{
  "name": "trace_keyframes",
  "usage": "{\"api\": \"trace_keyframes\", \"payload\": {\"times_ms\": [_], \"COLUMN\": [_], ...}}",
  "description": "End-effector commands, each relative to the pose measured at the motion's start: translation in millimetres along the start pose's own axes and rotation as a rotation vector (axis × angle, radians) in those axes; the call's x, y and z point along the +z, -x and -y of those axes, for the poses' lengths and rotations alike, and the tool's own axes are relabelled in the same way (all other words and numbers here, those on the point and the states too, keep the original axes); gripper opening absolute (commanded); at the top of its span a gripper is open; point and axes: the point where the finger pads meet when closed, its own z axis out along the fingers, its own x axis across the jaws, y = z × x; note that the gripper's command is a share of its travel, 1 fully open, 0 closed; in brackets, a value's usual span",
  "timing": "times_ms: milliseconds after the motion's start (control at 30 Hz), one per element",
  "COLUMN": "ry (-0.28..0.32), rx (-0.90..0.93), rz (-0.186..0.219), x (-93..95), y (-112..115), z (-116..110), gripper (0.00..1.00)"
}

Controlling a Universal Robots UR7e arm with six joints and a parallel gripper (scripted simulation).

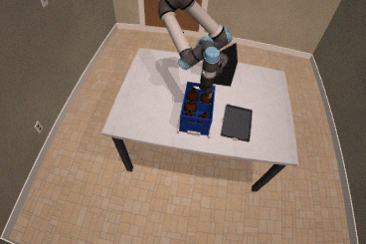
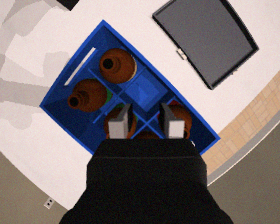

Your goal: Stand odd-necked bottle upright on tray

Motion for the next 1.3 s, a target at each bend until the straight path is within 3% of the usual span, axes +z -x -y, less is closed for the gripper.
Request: {"api": "trace_keyframes", "payload": {"times_ms": [0,867,1033,1167,1267], "ry": [0.000,0.000,-0.001,-0.002,-0.001], "rx": [0.002,0.002,0.002,0.002,0.002], "rz": [-0.002,-0.002,-0.001,-0.002,-0.002], "x": [-1.3,-1.3,-0.9,-1.8,-1.3], "y": [-0.7,-0.7,-1.8,-4.0,-3.0], "z": [-0.9,-1.0,-10.2,-63.6,-90.4], "gripper": [0.00,0.00,0.00,0.00,0.00]}}
